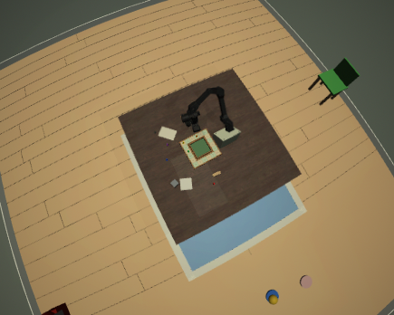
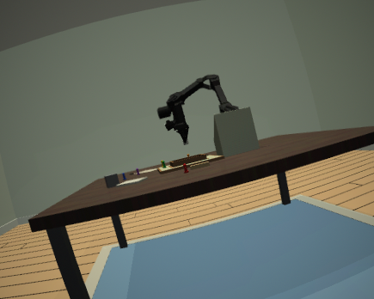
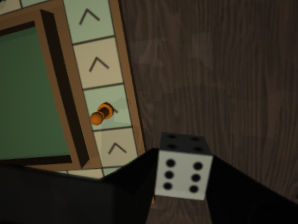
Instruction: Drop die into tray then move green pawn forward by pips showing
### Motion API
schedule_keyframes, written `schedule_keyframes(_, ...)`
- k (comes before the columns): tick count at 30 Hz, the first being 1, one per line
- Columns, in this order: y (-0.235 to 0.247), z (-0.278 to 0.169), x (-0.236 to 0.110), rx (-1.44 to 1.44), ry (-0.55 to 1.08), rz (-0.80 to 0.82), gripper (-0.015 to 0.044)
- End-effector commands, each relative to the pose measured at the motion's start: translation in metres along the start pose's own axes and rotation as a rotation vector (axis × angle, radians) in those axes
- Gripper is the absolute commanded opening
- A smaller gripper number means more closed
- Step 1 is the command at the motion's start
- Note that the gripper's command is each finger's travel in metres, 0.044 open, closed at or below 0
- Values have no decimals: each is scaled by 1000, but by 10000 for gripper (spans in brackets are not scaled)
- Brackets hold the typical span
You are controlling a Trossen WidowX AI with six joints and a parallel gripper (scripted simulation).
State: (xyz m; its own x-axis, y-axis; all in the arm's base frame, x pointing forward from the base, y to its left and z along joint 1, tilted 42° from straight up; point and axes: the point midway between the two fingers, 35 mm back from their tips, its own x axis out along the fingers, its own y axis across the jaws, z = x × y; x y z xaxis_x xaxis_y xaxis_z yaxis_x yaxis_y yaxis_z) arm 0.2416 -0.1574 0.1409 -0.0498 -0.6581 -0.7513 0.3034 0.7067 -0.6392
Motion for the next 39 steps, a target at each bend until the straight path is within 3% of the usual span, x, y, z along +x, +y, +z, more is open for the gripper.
schedule_keyframes(1,-4,-4,-27,20,-14,-13,0)
schedule_keyframes(15,17,1,-24,-122,-20,-15,0)
schedule_keyframes(39,104,10,-5,-936,-16,-5,0)
